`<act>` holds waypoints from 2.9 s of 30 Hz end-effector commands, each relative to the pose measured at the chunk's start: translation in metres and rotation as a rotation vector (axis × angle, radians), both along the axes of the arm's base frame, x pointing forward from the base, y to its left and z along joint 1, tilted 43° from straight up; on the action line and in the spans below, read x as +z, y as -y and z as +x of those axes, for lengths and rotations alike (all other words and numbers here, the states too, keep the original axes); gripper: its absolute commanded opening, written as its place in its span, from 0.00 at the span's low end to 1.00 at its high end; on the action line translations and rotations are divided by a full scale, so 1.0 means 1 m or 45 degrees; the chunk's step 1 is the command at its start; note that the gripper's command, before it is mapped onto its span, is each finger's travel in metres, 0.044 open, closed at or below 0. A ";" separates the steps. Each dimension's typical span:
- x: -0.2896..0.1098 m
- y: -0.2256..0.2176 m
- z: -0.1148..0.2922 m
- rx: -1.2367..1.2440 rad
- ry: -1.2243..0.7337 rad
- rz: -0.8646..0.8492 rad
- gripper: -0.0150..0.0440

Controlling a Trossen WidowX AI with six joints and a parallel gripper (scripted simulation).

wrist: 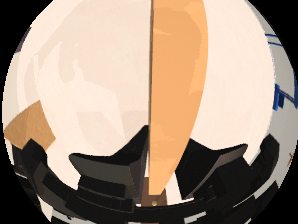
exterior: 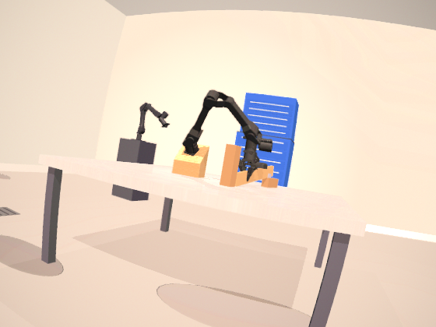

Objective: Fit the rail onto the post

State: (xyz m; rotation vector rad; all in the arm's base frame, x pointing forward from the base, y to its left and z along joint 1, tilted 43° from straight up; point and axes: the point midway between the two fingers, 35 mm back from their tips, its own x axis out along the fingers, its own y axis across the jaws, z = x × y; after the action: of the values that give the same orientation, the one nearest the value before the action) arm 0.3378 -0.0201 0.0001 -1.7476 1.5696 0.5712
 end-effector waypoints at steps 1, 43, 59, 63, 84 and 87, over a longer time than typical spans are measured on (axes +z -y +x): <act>0.000 0.000 0.000 0.004 -0.002 -0.006 0.28; 0.010 -0.009 0.000 0.004 -0.002 -0.005 0.25; 0.016 -0.015 0.000 0.004 -0.002 -0.004 0.25; 0.018 -0.016 0.000 0.004 -0.002 -0.004 0.25; 0.025 -0.023 -0.002 0.004 -0.002 -0.004 0.25; 0.027 -0.024 -0.002 0.004 -0.002 -0.003 0.25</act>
State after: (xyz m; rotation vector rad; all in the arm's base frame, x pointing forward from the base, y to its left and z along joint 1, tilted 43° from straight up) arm 0.3339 -0.0028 0.0223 -1.7540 1.5922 0.5690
